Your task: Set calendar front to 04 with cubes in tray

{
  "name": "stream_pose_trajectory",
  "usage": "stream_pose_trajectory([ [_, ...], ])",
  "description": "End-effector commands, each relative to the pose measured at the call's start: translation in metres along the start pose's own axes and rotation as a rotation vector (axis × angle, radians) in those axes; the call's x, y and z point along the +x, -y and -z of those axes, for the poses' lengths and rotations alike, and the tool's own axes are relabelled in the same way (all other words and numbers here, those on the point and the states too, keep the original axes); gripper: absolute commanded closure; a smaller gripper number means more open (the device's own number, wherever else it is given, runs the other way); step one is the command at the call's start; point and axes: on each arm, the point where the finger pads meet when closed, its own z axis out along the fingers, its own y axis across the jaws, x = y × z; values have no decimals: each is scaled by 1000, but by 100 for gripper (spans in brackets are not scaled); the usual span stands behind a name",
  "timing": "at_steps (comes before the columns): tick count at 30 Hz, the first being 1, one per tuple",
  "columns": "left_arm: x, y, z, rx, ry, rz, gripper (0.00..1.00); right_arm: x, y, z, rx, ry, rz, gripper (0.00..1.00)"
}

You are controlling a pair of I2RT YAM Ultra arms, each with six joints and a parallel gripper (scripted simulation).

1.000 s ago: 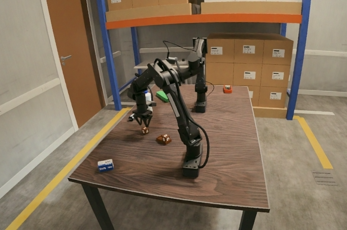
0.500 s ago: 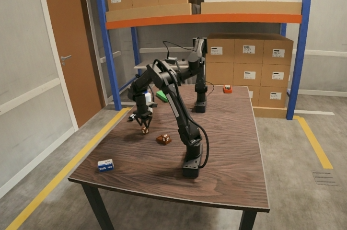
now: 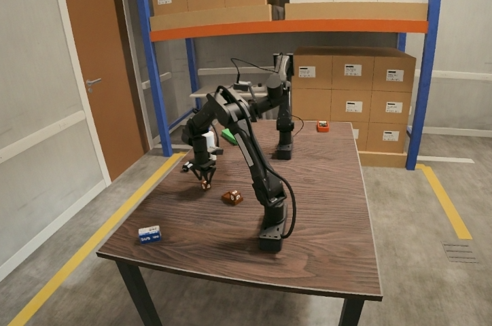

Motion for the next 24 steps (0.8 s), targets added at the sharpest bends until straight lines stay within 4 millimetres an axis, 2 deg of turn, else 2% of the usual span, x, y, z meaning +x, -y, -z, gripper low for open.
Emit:
stream_pose_trajectory([
  [1,-7,3,-11,7,16,-13,45,-14,-1,3,7,28,-36,0],
  [12,-7,4,-10,13,16,-13,45,-14,-1,3,7,28,-36,0],
  [13,-7,4,-10,13,16,-13,53,-14,-1,3,7,28,-36,0],
  [15,-7,4,-10,13,16,-13,53,-14,-1,3,7,28,-36,0],
  [16,-7,4,-10,13,16,-13,57,-14,-1,3,7,28,-36,0],
  [18,-3,0,-5,-2,9,-6,57,-14,-1,3,7,28,-36,0],
  [24,-2,1,-8,7,8,-13,66,-14,-1,3,7,28,-36,0],
])
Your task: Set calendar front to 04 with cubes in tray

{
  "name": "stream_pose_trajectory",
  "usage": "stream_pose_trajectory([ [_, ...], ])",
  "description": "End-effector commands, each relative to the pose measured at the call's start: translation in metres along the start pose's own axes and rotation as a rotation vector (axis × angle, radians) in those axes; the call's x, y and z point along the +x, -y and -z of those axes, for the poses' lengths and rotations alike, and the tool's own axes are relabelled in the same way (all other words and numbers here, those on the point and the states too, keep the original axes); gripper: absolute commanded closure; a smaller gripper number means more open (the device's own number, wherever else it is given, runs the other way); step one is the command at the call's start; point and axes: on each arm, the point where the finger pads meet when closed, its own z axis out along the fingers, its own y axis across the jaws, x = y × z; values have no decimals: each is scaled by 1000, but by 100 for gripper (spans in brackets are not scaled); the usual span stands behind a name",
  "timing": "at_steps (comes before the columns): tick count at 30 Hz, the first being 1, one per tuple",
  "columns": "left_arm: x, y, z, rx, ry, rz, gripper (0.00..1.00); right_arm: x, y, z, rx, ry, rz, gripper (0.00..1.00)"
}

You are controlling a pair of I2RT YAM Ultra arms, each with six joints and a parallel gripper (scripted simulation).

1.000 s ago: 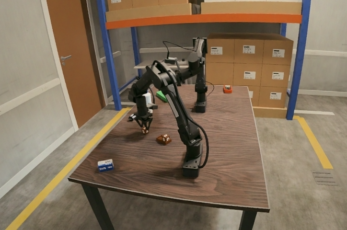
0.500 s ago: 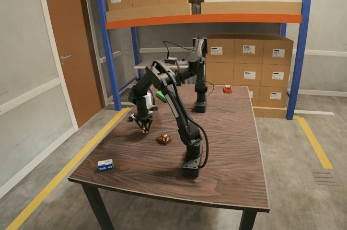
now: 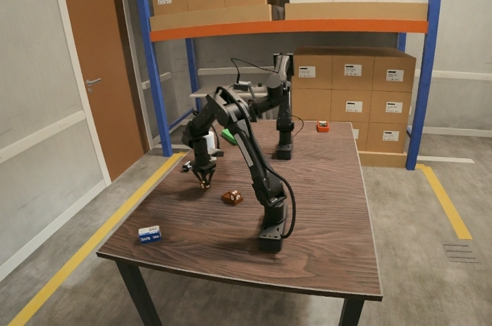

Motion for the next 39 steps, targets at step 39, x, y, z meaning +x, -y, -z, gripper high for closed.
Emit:
stream_pose_trajectory([
  [39,-4,13,62,-59,18,5,74,-14,-1,3,7,28,-36,0],
])
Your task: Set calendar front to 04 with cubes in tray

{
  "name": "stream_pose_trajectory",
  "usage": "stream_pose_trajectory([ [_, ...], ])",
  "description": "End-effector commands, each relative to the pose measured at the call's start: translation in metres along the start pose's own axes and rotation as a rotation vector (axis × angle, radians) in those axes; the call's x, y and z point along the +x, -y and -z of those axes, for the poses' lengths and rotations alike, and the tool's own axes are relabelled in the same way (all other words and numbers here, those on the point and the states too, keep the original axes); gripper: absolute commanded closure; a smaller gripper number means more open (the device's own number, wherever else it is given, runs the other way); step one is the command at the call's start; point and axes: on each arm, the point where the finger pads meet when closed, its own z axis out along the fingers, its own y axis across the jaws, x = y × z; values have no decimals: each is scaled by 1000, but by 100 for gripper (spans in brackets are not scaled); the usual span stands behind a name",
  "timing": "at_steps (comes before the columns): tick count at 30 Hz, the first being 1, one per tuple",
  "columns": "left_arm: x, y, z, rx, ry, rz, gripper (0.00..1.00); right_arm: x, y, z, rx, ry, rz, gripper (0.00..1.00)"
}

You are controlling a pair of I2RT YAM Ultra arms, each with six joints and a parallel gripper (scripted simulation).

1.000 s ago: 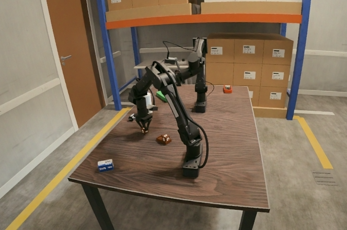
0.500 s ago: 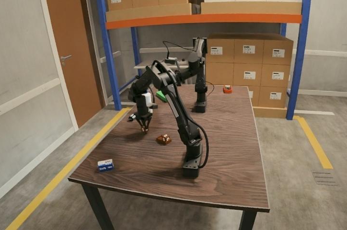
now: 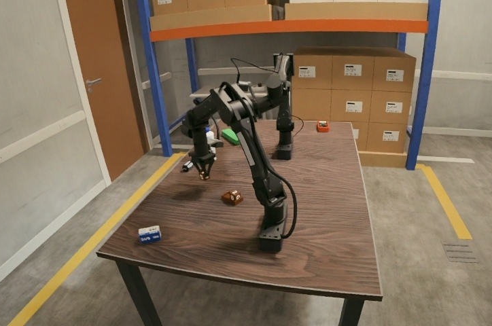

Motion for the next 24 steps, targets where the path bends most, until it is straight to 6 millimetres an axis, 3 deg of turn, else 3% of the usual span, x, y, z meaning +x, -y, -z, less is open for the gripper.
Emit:
stream_pose_trajectory([
  [1,-6,14,15,-47,17,0,74,-14,-1,3,7,28,-36,0],
  [12,-3,75,9,-27,7,-3,74,-14,-1,3,7,28,-36,0],
  [19,-3,86,8,-8,2,-10,74,-14,-1,3,7,28,-36,0],
  [24,-2,87,8,-7,2,121,74,-14,-1,3,7,28,-36,0],
])
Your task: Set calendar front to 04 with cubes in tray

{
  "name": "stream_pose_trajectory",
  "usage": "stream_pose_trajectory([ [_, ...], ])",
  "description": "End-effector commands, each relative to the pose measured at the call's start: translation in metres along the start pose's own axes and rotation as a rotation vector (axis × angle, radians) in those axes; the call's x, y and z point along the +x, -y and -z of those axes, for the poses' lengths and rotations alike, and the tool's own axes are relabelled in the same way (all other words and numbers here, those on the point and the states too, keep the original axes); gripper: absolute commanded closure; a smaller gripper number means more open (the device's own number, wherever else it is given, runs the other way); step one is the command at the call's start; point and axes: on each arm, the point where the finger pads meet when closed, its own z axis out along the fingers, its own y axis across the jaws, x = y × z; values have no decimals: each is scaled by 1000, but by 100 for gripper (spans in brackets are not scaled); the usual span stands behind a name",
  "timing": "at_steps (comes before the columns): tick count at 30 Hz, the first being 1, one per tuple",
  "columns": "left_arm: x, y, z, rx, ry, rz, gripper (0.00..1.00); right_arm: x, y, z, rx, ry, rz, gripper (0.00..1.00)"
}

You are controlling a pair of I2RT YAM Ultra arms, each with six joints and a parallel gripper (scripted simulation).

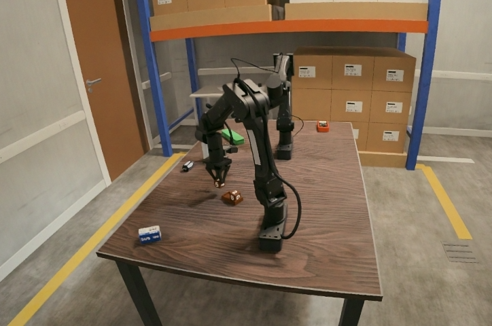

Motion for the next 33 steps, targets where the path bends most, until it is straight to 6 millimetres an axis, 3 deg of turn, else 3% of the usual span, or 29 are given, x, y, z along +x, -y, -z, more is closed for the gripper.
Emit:
stream_pose_trajectory([
  [1,-5,-6,13,-51,15,131,74,-14,-1,3,7,28,-36,0],
  [6,-5,-6,11,-42,16,405,74,-14,-1,3,7,28,-36,0],
  [8,-5,-6,11,-42,16,405,74,-14,-1,3,7,28,-36,0],
  [23,-4,-6,13,-20,25,1074,74,-14,-1,3,7,28,-36,0],
  [25,-4,-6,13,-20,25,1074,74,-14,-1,3,7,28,-36,0],
  [33,-4,-6,13,-14,29,1422,74,-14,-1,3,7,28,-36,0],
])
